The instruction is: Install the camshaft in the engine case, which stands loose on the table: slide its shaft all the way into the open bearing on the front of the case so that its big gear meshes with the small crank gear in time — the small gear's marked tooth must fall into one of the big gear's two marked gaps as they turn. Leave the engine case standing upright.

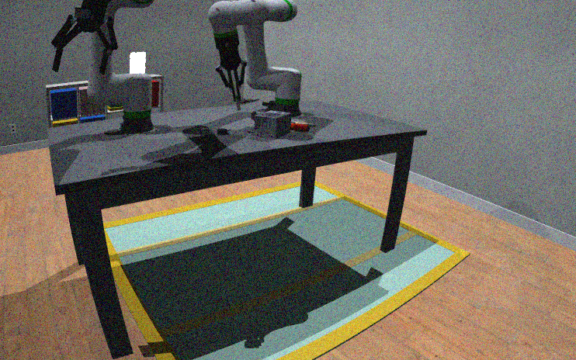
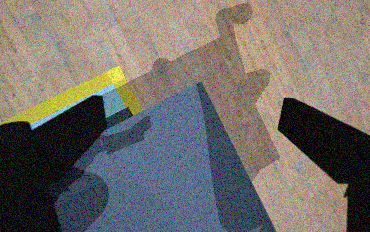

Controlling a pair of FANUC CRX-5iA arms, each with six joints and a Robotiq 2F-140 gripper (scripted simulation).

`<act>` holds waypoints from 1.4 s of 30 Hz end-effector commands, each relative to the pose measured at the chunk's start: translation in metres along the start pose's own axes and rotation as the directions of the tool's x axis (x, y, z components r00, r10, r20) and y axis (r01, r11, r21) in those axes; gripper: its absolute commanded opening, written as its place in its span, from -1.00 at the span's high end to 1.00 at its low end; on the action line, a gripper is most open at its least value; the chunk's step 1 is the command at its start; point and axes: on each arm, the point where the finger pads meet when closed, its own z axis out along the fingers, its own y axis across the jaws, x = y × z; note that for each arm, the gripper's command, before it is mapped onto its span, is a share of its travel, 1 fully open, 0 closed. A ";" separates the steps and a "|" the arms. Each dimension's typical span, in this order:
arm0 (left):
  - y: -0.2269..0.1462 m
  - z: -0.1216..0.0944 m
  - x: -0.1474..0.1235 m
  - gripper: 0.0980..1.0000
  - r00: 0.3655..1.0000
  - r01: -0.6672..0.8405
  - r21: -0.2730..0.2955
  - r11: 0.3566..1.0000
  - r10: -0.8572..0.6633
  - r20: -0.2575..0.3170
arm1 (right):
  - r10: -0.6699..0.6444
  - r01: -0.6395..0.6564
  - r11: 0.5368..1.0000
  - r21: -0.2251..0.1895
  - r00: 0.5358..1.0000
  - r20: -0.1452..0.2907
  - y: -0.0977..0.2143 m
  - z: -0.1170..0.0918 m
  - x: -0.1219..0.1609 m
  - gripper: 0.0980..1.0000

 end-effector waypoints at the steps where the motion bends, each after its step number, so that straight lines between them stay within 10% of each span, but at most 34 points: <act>1: -0.004 -0.007 -0.007 0.90 0.994 -0.098 -0.015 0.995 0.097 -0.059 | 0.000 0.000 1.000 0.000 1.000 -0.002 0.000 -0.001 0.001 -1.00; 22: -0.018 -0.023 -0.029 0.90 0.885 -0.412 -0.002 0.911 0.400 -0.239 | 0.000 0.000 1.000 0.000 1.000 -0.002 0.000 -0.001 0.001 -1.00; 42: -0.022 -0.027 -0.035 0.90 0.831 -0.493 0.014 0.870 0.476 -0.287 | 0.000 0.000 1.000 0.000 1.000 -0.002 0.000 -0.001 0.001 -1.00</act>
